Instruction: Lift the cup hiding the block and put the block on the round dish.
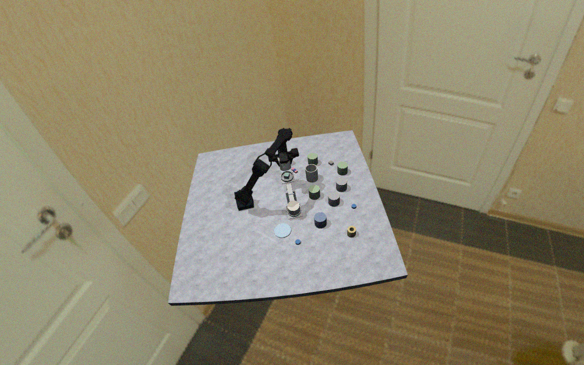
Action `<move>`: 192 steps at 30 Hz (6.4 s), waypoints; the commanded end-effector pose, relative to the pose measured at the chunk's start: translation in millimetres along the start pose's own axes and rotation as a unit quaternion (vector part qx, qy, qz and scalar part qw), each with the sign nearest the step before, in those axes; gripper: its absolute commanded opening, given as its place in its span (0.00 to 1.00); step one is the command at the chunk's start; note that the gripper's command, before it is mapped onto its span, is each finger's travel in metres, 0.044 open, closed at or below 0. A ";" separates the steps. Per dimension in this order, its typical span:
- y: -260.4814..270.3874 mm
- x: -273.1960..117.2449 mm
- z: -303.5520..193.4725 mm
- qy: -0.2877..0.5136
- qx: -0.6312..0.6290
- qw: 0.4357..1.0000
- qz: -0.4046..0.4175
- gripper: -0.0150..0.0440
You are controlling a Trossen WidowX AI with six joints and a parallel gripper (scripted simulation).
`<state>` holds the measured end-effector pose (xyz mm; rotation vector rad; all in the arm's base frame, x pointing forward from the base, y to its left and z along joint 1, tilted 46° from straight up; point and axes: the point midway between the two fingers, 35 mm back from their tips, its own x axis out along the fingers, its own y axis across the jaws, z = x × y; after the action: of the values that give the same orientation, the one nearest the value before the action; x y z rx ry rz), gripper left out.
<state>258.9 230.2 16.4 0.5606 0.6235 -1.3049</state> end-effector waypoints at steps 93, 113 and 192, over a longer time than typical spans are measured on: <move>-54.6 130.3 -105.7 0.007 0.002 1.000 0.000 1.00; -42.5 53.3 -109.7 0.056 -0.048 0.996 0.044 0.69; -1.6 37.8 12.3 -0.002 -0.983 0.183 0.003 0.69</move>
<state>262.4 197.2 -6.5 -1.6110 1.6029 0.3735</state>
